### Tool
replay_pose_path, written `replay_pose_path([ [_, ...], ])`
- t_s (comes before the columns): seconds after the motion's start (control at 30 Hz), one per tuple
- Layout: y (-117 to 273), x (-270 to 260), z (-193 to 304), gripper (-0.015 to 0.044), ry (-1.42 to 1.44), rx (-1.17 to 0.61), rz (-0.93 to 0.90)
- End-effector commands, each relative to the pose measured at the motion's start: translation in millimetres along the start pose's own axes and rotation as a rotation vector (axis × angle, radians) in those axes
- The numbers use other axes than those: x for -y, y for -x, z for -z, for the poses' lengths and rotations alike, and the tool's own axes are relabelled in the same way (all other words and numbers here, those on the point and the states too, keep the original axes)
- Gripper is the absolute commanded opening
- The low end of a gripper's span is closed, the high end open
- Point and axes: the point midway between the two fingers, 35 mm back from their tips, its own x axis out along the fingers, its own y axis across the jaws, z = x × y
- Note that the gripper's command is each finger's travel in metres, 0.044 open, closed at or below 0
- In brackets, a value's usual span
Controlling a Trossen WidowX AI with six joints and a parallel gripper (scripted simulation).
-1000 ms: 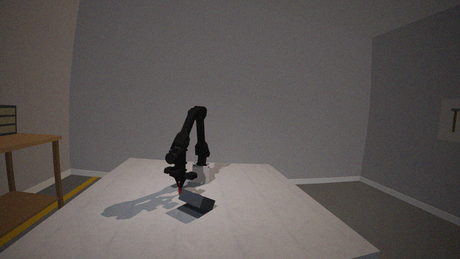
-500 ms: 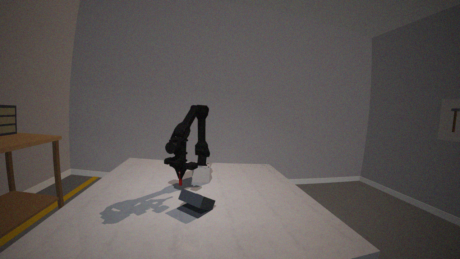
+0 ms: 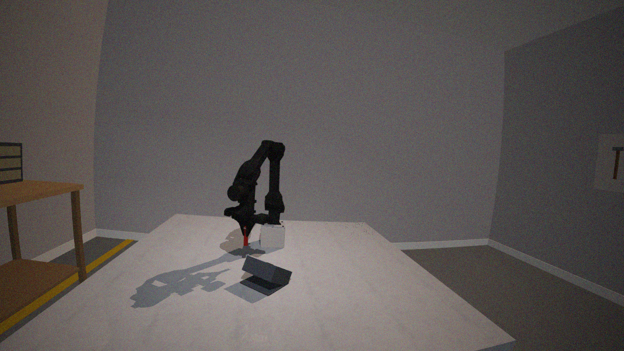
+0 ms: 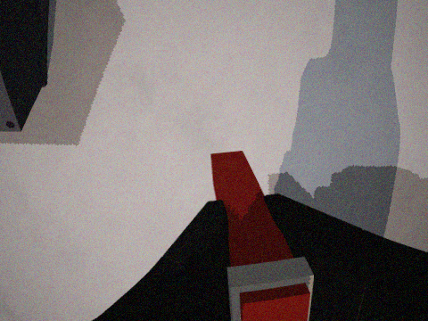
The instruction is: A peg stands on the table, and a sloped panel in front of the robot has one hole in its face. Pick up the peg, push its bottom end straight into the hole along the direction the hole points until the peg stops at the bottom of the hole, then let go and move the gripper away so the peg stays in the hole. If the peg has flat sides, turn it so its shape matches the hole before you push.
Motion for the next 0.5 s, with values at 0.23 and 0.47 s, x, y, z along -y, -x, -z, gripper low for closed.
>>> replay_pose_path([
  [0.23,5,-12,-4,0.0,-0.012,0.04,0.028],
  [0.47,7,-20,-6,0.0,-0.017,0.063,0.043],
])
